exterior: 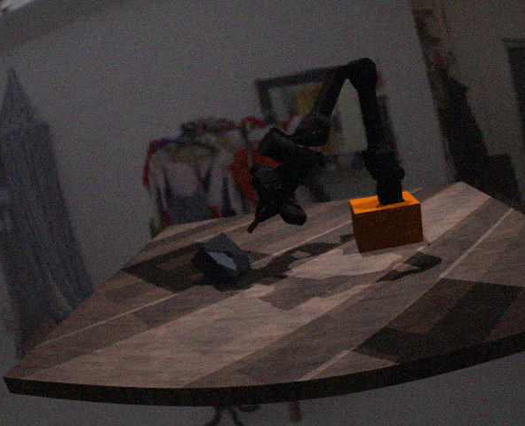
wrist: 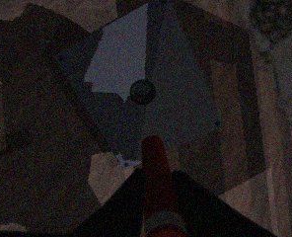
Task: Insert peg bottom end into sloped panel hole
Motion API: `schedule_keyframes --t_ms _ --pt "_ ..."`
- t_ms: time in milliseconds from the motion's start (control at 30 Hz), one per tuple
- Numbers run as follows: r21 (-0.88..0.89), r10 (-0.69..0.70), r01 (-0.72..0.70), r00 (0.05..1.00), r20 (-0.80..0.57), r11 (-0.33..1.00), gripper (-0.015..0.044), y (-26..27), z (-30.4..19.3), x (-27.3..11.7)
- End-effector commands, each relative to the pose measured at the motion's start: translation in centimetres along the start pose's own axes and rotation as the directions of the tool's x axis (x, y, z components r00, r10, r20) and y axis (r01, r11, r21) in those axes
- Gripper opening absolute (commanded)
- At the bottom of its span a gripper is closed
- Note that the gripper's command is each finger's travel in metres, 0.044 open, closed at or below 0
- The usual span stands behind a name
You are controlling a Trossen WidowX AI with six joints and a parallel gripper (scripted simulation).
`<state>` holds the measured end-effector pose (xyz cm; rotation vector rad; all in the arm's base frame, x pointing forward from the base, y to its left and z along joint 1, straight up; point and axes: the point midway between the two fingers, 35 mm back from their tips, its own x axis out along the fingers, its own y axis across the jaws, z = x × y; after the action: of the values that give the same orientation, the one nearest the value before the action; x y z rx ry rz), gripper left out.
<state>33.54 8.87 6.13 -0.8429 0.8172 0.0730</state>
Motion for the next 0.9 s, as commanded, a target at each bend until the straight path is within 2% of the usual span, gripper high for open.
schedule_keyframes --t_ms 0,867 --pt "-0.01 -0.007 0.007 1.0 0.004 1.0 0.0 0.1 0.0 0.0" --pt "-0.025 -0.019 0.019 0.999 0.034 0.999 0.0 0.5 0.9 2.8"
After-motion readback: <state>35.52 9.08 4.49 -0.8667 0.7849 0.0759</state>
